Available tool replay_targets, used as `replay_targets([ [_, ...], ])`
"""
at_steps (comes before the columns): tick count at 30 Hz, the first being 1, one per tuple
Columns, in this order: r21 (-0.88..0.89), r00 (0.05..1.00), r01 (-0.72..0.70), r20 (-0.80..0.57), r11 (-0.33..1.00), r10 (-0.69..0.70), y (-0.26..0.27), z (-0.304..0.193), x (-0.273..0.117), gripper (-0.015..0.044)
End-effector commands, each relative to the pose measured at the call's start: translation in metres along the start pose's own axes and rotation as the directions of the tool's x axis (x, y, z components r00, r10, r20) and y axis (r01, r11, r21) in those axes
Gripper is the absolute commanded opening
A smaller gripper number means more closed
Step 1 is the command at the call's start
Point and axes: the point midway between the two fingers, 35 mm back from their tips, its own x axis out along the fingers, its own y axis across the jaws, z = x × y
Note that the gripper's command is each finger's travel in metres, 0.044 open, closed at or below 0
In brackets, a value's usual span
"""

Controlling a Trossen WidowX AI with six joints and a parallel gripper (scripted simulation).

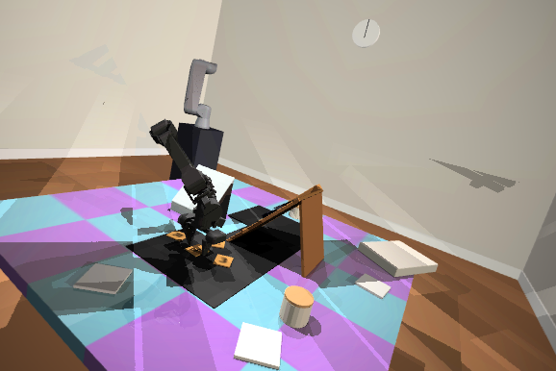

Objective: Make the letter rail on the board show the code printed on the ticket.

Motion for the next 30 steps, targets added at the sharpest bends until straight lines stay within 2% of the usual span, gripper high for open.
replay_targets([
  [1, -0.007, 1.0, 0.002, 0.006, 1.0, -0.002, 0.0001, 0.0017, 0.0007, 0.034],
  [10, -0.007, 1.0, 0.002, 0.006, 1.0, -0.002, 0.0001, 0.0017, 0.0012, 0.034],
  [12, -0.007, 1.0, 0.002, 0.006, 1.0, -0.002, 0.0001, 0.0017, 0.0012, 0.0288],
  [23, -0.007, 1.0, 0.002, 0.006, 1.0, -0.002, 0.0001, 0.0017, 0.0012, 0.0214],
  [30, -0.007, 1.0, 0.002, 0.006, 1.0, -0.002, 0.0008, 0.0014, -0.004, 0.003],
])
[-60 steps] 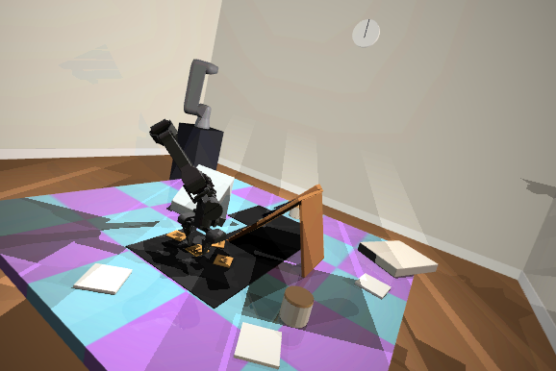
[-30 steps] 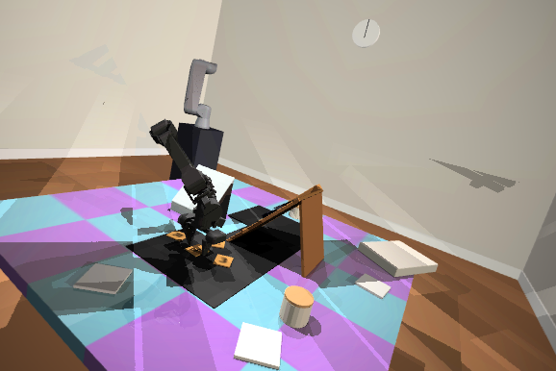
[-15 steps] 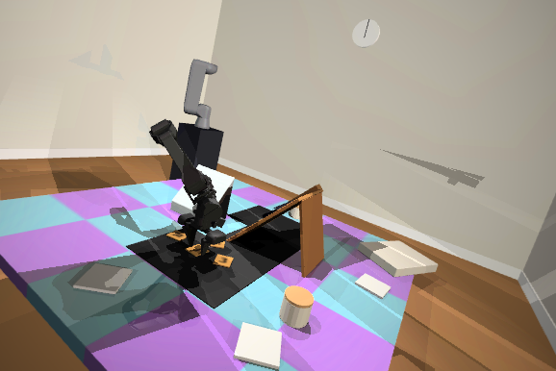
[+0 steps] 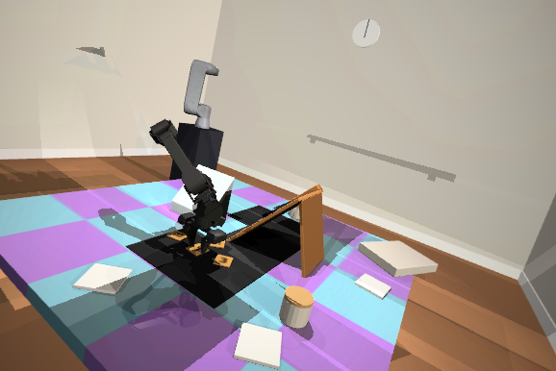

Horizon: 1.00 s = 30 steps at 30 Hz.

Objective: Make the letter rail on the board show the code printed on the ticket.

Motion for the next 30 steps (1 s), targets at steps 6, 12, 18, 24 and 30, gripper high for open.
replay_targets([
  [6, 0.007, 1.0, 0.004, 0.0, 1.0, -0.004, 0.0, 0.001, -0.005, 0.0],
  [12, 0.007, 1.0, 0.004, 0.0, 1.0, -0.004, 0.0, 0.003, -0.008, 0.0],
  [18, 0.007, 1.0, 0.004, 0.001, 1.0, -0.004, 0.001, 0.005, -0.011, 0.0],
  [24, 0.007, 1.0, 0.004, 0.001, 1.0, -0.004, 0.001, 0.007, -0.014, 0.0],
  [30, 0.007, 1.0, 0.004, 0.001, 1.0, -0.004, 0.002, 0.009, -0.017, 0.0],
])
